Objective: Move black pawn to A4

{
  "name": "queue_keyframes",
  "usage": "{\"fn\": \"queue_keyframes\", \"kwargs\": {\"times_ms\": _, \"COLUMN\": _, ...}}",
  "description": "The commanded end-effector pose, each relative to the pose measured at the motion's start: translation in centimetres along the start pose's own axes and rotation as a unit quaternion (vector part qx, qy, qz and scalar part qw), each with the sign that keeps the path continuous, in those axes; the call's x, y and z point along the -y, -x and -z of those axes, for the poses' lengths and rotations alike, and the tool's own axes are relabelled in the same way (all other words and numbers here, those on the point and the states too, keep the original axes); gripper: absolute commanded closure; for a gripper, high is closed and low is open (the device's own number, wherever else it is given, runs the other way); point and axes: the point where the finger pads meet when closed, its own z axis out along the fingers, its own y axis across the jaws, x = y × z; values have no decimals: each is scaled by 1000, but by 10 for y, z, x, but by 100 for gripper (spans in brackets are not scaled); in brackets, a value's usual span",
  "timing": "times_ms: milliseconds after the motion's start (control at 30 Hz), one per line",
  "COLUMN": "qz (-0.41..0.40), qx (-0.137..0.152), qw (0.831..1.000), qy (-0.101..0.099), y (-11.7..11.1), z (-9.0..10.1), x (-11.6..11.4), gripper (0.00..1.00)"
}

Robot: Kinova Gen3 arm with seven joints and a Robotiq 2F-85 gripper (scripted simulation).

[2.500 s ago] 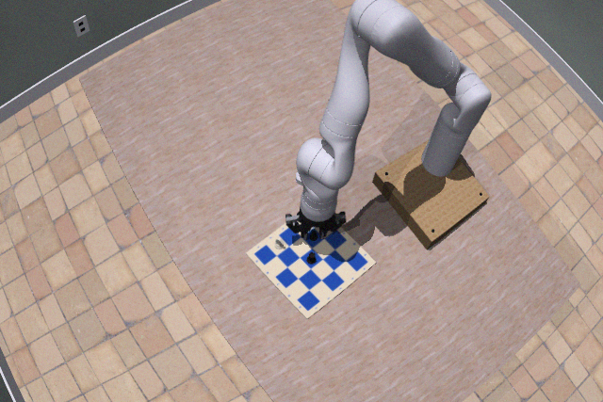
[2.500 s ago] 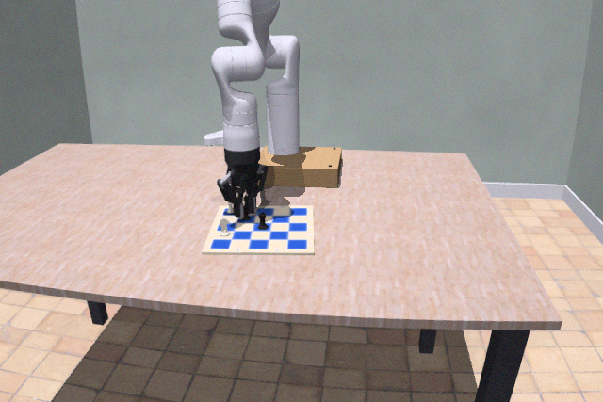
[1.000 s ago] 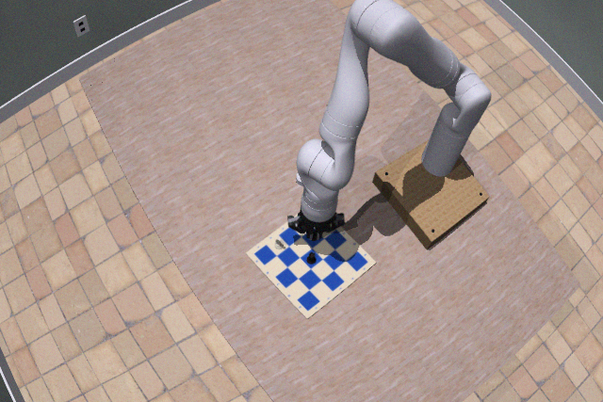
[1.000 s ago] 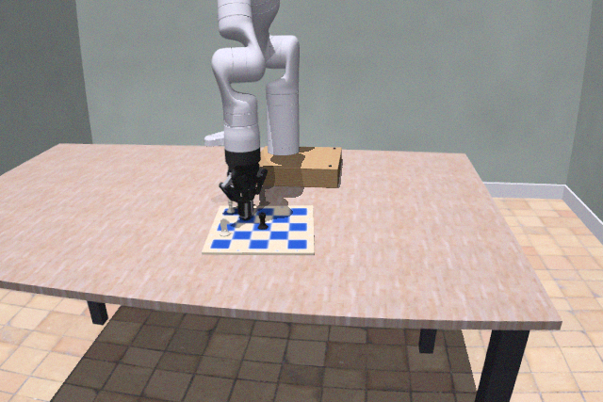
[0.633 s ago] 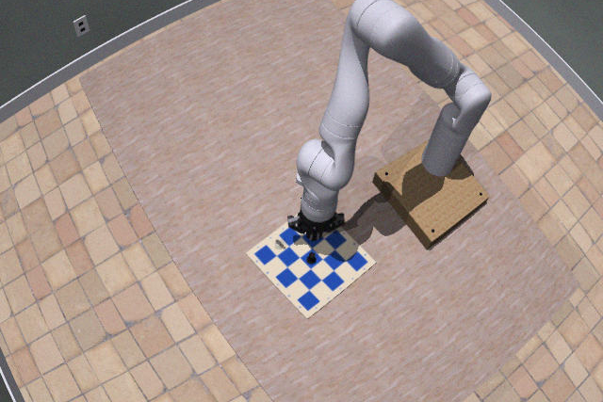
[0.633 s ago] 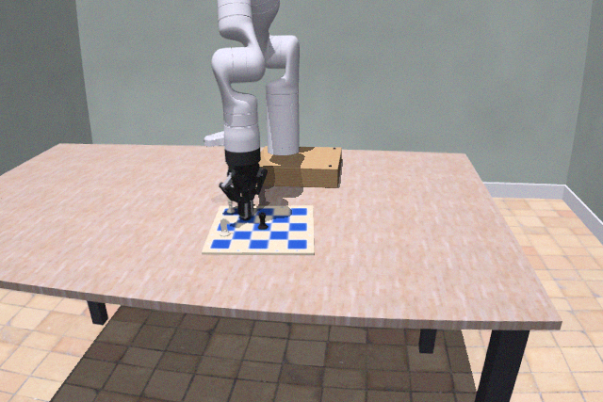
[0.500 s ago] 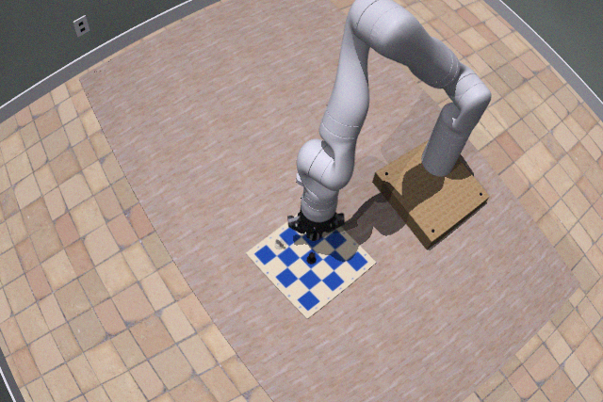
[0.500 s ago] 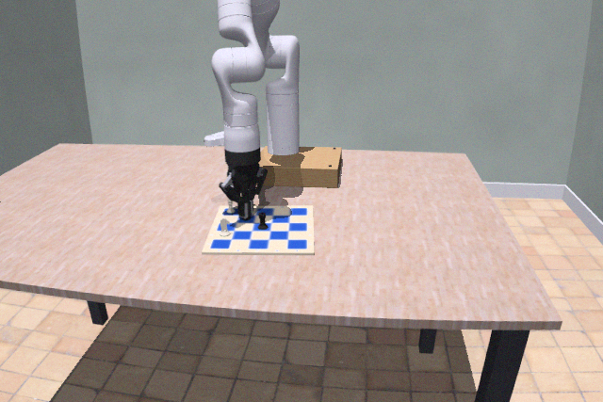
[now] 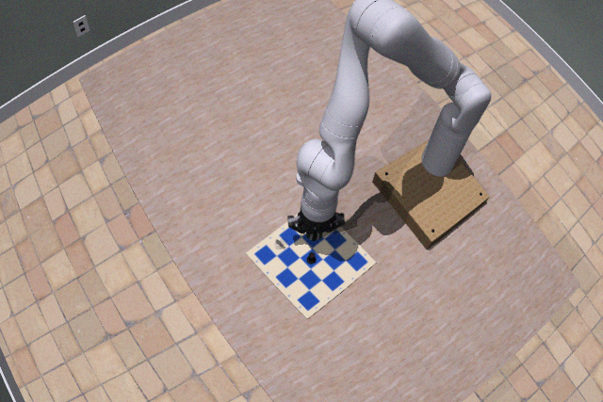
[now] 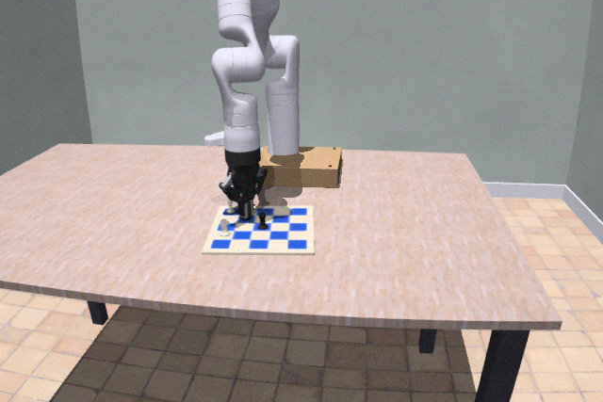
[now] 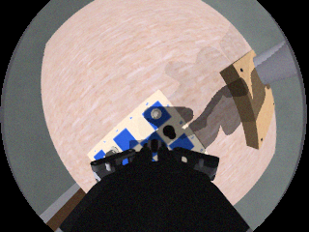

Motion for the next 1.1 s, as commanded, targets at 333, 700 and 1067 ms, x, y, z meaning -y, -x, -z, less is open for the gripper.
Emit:
{"fn": "queue_keyframes", "kwargs": {"times_ms": 333, "qz": 0, "qx": 0, "qw": 1000, "qy": -1, "y": 0, "z": 39, "x": 1, "gripper": 100}}
{"fn": "queue_keyframes", "kwargs": {"times_ms": 700, "qz": 0, "qx": 0, "qw": 1000, "qy": -1, "y": 0, "z": 88, "x": 0, "gripper": 100}}
{"fn": "queue_keyframes", "kwargs": {"times_ms": 1067, "qz": 0, "qx": 0, "qw": 1000, "qy": -1, "y": 0, "z": 100, "x": 0, "gripper": 100}}
